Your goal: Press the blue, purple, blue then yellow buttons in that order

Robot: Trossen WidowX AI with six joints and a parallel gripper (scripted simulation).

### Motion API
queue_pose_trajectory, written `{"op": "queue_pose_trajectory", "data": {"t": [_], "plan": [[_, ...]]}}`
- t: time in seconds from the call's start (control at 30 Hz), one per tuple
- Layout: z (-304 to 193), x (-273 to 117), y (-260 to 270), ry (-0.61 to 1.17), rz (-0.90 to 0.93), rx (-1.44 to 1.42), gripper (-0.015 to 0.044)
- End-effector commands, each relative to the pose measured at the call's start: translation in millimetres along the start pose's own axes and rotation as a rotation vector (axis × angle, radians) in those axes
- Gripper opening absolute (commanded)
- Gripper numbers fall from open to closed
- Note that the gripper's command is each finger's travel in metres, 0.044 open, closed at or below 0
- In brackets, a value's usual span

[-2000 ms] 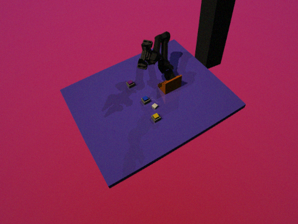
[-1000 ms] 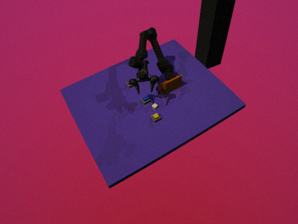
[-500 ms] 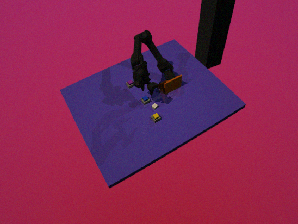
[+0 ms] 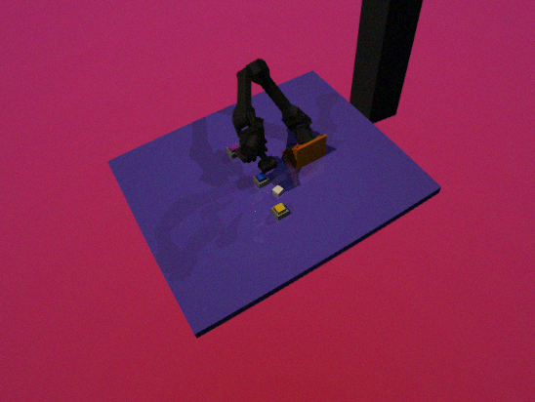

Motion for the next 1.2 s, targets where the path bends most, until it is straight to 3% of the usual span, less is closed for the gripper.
{"op": "queue_pose_trajectory", "data": {"t": [0.0, 0.27, 1.17], "plan": [[-4, 34, -3, 0.016, -0.030, -0.011, 0.0216], [-4, 34, -3, 0.016, -0.030, -0.011, 0.0020], [-4, 63, -4, 0.015, -0.031, -0.011, 0.0020]]}}
Point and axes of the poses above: the point midway between the two fingers, 35 mm back from their tips, its own x axis out along the fingers, its own y axis across the jaws, z = x × y, the point moved 10 cm from there along -x, back along the fingers, and after that the axes turned 11 degrees about x, right-handed, at the moved point
